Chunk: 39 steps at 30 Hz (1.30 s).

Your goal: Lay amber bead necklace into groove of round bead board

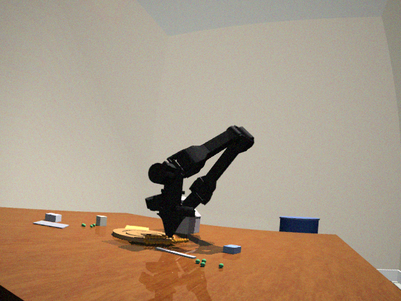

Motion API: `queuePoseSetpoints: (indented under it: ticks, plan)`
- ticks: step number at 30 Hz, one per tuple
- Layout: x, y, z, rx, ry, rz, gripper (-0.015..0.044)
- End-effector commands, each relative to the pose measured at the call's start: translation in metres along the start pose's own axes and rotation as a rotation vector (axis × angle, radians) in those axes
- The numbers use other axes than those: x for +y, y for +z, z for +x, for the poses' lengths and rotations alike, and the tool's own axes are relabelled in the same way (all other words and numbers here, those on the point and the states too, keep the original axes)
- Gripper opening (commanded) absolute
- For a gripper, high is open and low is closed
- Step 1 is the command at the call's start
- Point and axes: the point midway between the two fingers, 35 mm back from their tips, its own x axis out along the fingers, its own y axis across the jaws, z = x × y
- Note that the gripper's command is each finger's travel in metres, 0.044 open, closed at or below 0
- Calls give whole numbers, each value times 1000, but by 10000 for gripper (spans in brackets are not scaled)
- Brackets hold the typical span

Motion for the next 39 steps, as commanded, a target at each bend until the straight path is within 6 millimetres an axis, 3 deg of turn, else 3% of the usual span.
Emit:
queuePoseSetpoints:
  ticks: [1, 27, 35, 39]
  plan:
    - [0, 0, 0, 0, 0, -1, 0]
    - [0, 0, -1, 0, 0, 0, 0]
    - [-1, 0, -23, 0, -4, 3, 0]
    - [-3, 1, -25, -1, -4, 4, 0]
